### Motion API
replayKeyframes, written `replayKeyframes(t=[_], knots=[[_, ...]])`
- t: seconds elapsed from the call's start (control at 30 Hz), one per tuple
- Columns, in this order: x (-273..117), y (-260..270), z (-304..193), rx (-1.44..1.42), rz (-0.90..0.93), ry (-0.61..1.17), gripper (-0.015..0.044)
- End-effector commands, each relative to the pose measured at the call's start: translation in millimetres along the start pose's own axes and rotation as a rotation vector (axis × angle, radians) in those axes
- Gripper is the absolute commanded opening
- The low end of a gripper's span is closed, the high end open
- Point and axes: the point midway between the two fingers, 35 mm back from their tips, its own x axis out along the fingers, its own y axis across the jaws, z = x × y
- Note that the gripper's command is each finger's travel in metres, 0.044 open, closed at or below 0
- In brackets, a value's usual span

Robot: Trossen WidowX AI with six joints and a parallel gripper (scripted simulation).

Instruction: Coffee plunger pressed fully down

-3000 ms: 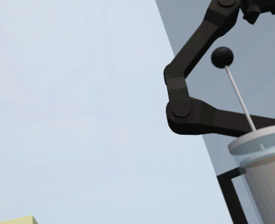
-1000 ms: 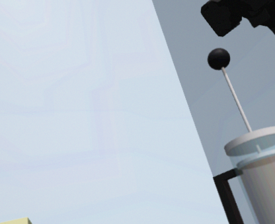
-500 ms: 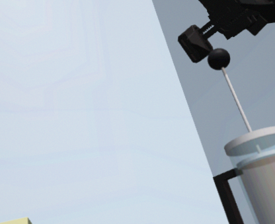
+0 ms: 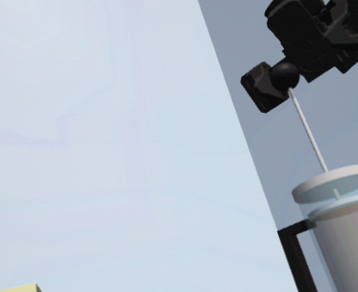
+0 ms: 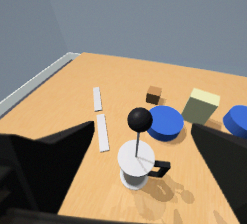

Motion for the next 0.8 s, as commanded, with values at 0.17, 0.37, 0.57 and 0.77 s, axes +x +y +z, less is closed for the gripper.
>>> replayKeyframes(t=[0.17, 0.37, 0.57, 0.77], knots=[[14.4, -1.6, -1.3, 0.003, -0.002, 0.003, 0.0440], [23.8, -1.3, -1.3, 0.003, -0.001, 0.002, 0.0440], [33.3, -0.1, -1.5, 0.004, -0.001, -0.001, 0.0440], [35.5, 0.2, -1.5, 0.004, -0.001, -0.002, 0.0361]])
